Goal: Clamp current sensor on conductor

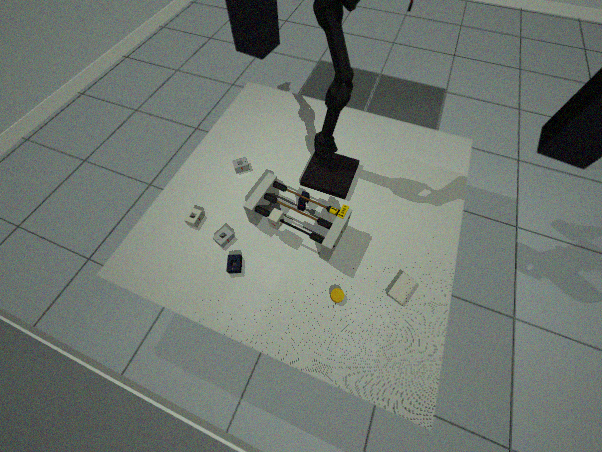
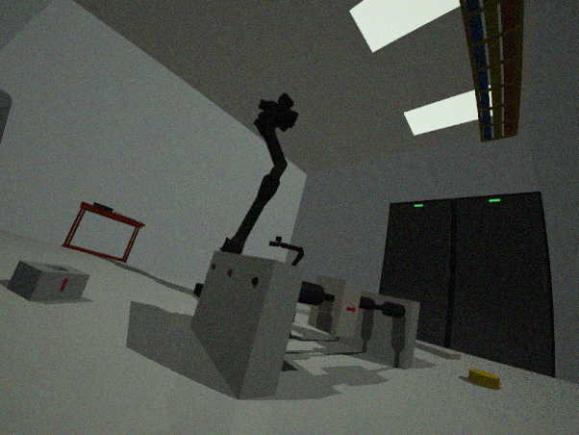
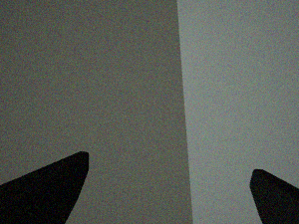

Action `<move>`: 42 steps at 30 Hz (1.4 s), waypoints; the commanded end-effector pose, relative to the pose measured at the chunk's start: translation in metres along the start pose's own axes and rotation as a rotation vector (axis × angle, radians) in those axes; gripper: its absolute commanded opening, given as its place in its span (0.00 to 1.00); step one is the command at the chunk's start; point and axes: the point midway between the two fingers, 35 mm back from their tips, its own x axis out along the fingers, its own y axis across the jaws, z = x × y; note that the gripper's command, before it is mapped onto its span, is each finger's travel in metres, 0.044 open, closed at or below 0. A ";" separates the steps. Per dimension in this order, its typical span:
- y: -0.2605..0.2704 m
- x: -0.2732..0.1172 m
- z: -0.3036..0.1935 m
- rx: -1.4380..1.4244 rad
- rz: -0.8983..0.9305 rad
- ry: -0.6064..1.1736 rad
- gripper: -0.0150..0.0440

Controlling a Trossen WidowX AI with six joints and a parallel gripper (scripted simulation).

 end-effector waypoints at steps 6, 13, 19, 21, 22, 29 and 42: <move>-0.013 -0.018 -0.043 -0.039 -0.016 0.202 1.00; -0.025 -0.070 -0.103 -0.068 0.003 0.527 1.00; -0.025 -0.133 -0.139 -0.060 0.061 0.806 1.00; -0.023 -0.157 -0.147 -0.050 0.088 0.899 1.00; -0.022 -0.170 -0.151 -0.044 0.103 0.945 1.00; -0.007 -0.263 -0.155 0.026 0.237 1.259 1.00; 0.027 -0.435 -0.072 0.281 0.605 1.770 1.00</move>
